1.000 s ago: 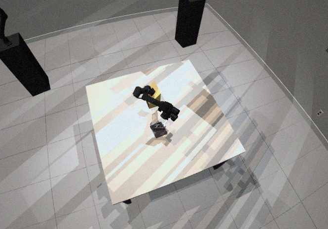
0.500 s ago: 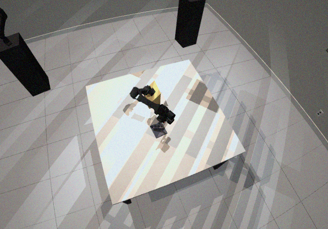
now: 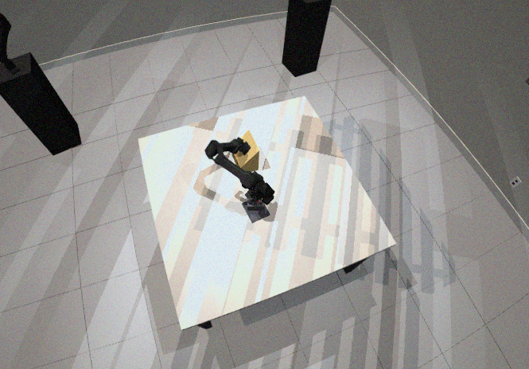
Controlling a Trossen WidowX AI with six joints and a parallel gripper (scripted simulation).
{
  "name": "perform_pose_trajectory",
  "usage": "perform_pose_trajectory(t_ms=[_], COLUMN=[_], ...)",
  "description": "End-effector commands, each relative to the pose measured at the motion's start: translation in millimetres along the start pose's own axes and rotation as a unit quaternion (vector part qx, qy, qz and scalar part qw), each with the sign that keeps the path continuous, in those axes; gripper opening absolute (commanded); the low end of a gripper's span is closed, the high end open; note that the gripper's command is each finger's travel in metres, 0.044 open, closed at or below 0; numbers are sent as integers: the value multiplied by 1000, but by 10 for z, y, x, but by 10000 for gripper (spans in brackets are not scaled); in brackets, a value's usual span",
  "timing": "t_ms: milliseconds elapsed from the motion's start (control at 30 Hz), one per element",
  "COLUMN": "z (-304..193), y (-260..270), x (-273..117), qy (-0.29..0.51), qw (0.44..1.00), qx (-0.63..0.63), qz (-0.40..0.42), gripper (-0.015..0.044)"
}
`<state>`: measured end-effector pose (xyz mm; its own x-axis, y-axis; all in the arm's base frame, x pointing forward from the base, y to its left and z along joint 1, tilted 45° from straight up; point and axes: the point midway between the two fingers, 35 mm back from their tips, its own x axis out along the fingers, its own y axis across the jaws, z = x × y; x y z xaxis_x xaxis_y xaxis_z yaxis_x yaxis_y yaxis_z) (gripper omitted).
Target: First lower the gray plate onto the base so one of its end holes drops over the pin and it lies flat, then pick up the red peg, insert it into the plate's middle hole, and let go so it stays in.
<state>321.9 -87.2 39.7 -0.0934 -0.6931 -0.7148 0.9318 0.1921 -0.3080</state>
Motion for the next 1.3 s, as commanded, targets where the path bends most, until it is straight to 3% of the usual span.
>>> perform_pose_trajectory(t_ms=[0, 1267], z=[86, 91], y=[-50, -54], x=[15, 141], qy=[-4, -3], qw=[1000, 1000], qx=[-1, 0], qz=[-4, -4], gripper=[0, 0])
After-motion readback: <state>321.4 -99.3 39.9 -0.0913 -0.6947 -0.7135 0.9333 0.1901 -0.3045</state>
